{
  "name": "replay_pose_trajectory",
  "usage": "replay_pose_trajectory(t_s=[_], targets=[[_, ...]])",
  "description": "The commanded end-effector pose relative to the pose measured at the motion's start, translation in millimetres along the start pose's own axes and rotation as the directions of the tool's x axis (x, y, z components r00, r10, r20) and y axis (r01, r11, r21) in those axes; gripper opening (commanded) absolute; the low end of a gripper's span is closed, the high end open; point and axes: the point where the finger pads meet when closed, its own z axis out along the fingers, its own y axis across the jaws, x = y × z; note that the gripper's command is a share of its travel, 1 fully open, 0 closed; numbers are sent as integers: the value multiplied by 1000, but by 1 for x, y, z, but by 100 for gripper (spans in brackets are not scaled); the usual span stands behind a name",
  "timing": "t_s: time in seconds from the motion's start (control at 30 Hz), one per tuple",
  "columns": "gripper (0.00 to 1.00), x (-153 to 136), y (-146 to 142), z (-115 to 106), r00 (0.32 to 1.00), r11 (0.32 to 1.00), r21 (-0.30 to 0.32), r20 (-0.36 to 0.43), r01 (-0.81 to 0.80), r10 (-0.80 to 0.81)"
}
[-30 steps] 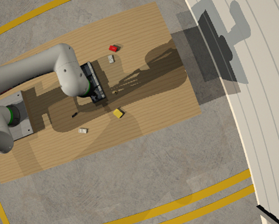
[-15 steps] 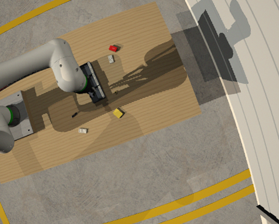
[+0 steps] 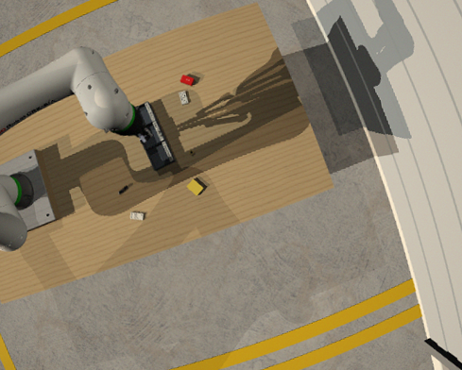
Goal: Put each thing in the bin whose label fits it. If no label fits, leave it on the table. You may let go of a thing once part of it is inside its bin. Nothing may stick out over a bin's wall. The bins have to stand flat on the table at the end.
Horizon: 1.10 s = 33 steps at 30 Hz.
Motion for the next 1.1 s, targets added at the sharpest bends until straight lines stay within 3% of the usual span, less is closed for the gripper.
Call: replay_pose_trajectory(t_s=[0.0, 0.73, 1.07], targets=[[15, 1, -5, 0, 1000, 1000, -1, -1, 0, 0], [15, 1, -5, 50, 1000, 1000, -1, -1, 0, 0], [15, 1, -5, 52, 1000, 1000, -1, -1, 0, 0]])
